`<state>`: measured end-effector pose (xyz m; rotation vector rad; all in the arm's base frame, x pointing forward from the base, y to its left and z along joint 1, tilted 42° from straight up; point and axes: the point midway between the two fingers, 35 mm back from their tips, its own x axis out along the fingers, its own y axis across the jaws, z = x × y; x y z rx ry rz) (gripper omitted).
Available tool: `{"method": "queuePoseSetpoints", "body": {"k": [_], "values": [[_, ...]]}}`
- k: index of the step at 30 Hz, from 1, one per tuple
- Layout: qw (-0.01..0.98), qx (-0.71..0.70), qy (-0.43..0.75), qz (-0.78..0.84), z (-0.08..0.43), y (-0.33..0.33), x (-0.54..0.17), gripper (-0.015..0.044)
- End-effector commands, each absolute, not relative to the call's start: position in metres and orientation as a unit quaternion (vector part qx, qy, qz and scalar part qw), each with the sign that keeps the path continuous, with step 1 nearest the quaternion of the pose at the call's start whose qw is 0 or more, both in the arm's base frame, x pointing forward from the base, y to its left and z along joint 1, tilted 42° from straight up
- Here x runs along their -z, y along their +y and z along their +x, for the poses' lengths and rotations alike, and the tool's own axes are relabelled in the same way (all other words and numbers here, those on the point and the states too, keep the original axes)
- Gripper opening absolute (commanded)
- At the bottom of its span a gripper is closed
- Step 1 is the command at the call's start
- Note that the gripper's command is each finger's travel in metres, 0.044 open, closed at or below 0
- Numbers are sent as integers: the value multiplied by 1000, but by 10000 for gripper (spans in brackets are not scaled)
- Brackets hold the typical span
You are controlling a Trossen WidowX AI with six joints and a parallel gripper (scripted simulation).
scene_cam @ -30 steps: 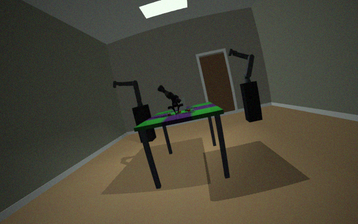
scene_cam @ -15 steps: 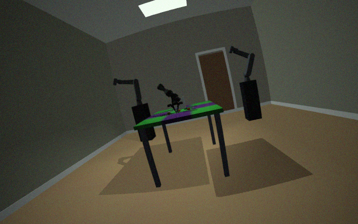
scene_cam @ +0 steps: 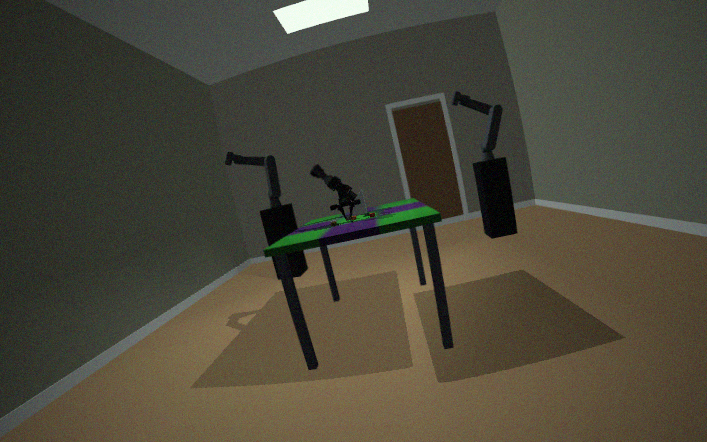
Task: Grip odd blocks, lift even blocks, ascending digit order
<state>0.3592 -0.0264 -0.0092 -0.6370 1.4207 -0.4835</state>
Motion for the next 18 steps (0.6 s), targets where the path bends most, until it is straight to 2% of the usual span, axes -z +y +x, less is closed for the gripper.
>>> {"method": "queuePoseSetpoints", "body": {"k": [1,18], "values": [[686,219,633,-283,359,-27,8,120],[686,219,633,-284,361,-37,19,120]]}}
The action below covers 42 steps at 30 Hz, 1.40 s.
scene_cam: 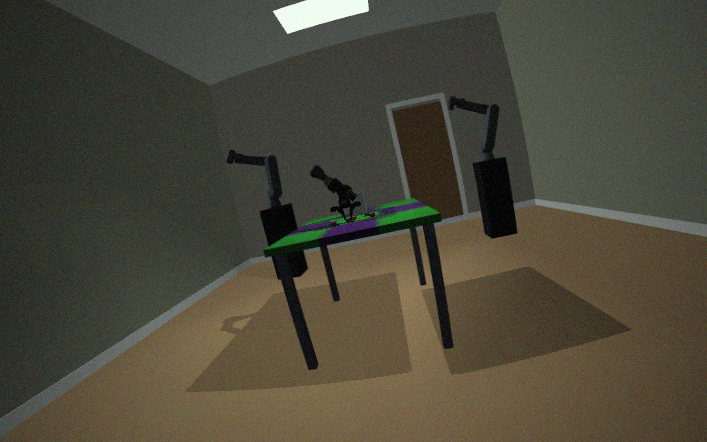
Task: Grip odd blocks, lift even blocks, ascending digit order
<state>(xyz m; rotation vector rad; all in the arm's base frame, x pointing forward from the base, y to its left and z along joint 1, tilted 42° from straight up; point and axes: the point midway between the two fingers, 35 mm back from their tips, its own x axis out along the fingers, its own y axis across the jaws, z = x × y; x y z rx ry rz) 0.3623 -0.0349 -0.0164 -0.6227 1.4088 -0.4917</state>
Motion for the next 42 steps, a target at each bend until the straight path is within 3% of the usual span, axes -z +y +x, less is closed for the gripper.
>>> {"method": "queuePoseSetpoints", "body": {"k": [1,5,16,26,32,37,42], "values": [[686,219,633,-284,361,-37,19,120],[686,219,633,-284,361,-37,19,120],[686,219,633,-284,361,-37,19,400],[686,219,633,-283,357,-13,-7,400],[687,218,634,-282,350,39,-65,242],[687,218,634,-282,349,41,-67,120],[687,218,634,-282,349,41,-67,120]]}}
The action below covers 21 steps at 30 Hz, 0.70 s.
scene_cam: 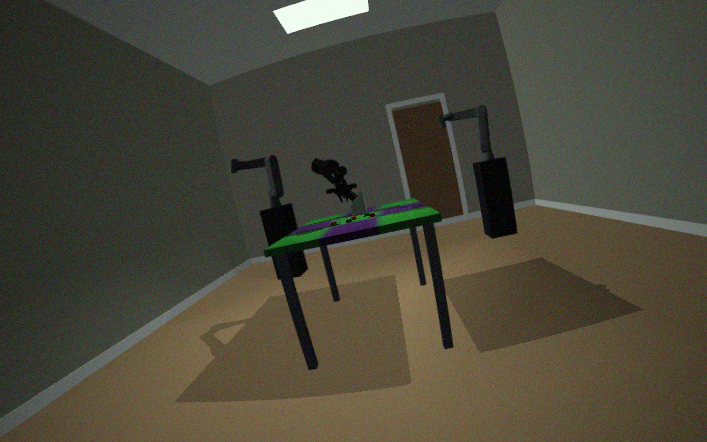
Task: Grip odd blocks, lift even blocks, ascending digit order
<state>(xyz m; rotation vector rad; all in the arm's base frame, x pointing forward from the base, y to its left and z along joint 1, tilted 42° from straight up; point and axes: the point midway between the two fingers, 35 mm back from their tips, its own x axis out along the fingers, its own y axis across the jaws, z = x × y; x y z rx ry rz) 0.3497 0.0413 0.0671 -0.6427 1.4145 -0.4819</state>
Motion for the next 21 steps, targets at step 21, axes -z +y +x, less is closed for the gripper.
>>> {"method": "queuePoseSetpoints", "body": {"k": [21], "values": [[685,216,636,-282,268,16,0,251]]}}
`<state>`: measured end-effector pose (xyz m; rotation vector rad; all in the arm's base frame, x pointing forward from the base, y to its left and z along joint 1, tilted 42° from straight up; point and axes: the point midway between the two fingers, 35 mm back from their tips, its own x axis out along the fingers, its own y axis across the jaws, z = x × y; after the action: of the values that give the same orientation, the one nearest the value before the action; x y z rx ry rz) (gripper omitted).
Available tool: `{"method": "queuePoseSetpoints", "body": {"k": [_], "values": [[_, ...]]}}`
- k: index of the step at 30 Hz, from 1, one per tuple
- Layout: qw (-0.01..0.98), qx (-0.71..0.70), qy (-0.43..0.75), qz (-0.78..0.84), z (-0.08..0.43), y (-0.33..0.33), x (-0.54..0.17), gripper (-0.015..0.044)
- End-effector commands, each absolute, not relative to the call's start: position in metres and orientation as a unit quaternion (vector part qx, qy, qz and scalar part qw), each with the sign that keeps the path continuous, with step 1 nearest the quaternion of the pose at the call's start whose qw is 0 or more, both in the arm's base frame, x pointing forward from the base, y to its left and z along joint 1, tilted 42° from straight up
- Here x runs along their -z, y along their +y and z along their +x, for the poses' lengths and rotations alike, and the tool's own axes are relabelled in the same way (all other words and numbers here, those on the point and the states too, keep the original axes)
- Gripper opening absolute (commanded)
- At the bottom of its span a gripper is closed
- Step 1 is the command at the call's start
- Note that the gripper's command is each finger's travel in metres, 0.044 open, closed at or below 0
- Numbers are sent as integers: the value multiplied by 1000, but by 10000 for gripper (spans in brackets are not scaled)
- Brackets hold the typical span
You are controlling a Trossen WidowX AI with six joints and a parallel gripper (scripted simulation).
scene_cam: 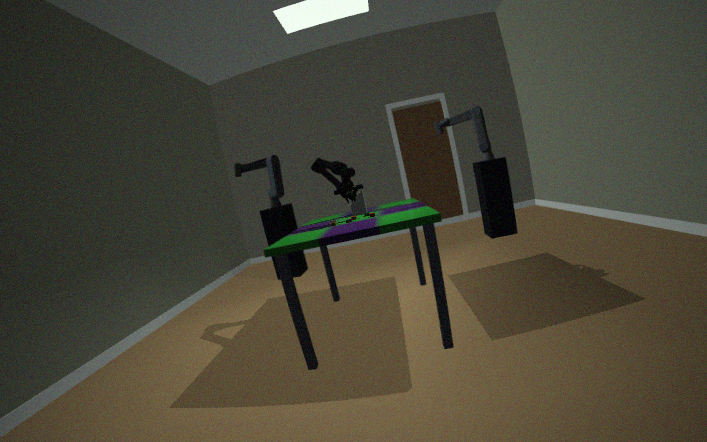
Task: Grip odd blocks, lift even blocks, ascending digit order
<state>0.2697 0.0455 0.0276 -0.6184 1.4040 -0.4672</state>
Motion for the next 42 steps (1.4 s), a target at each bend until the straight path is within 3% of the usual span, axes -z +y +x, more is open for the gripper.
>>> {"method": "queuePoseSetpoints", "body": {"k": [1,6,33,42], "values": [[685,217,635,-283,268,7,9,278],[685,218,635,-283,268,-1,16,400],[685,218,635,-284,271,-25,43,400],[685,218,635,-284,271,-25,43,164]]}}
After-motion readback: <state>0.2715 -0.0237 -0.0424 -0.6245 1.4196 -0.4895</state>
